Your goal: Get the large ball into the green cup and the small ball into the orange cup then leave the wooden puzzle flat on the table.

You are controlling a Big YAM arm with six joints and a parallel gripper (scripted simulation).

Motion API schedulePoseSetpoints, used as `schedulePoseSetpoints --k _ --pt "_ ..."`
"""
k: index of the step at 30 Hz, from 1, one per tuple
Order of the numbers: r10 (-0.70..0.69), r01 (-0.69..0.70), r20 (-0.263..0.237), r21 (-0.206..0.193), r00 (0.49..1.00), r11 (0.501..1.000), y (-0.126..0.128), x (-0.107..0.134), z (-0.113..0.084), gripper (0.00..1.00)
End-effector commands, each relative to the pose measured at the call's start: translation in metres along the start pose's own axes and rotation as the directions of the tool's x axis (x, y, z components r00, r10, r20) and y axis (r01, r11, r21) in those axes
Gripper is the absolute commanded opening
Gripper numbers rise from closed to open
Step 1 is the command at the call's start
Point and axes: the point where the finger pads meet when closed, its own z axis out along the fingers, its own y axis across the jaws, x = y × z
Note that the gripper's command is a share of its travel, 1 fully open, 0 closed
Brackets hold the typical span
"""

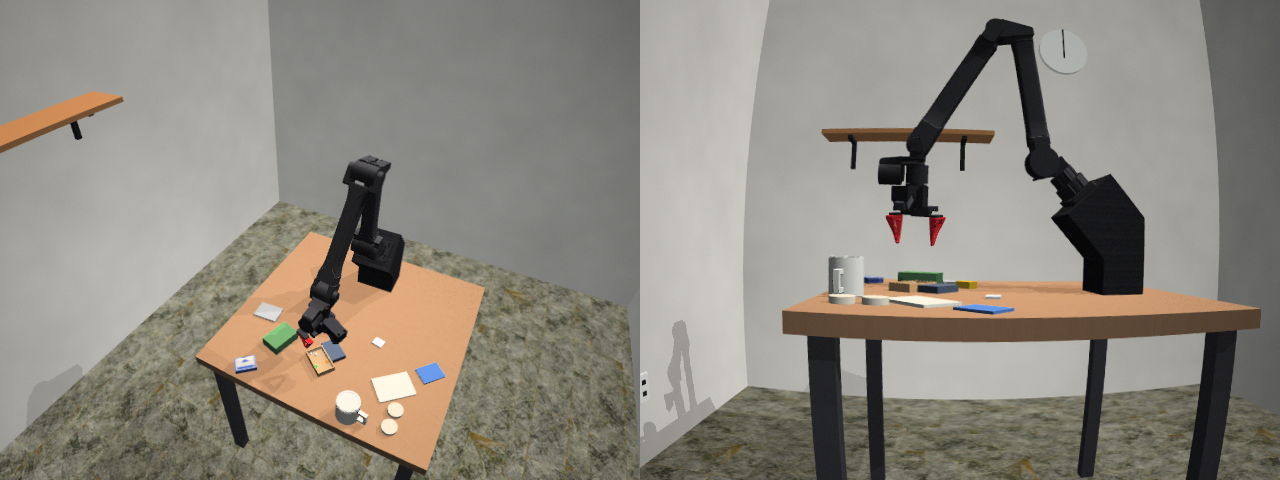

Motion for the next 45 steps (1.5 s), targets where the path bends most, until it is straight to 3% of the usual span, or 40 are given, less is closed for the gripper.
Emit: schedulePoseSetpoints --k 1,3,6,8,25,26,45 --pt "0.217 -0.219 0.076 0.025 0.973 0.975 -0.026 -0.015 0.013 1.0" --pt "0.27 -0.27 0.096 -0.022 0.958 0.963 -0.018 -0.019 0.031 1.0" --pt "0.298 -0.294 0.105 -0.047 0.949 0.955 -0.014 -0.021 0.039 1.0" --pt "0.295 -0.296 0.124 -0.017 0.947 0.955 -0.023 -0.023 0.027 1.0" --pt "0.292 -0.291 0.115 -0.028 0.949 0.956 -0.017 -0.022 0.031 1.0" --pt "0.292 -0.291 0.115 -0.028 0.949 0.956 -0.017 -0.022 0.031 0.0" --pt "0.292 -0.291 0.115 -0.028 0.949 0.956 -0.017 -0.022 0.031 0.0"
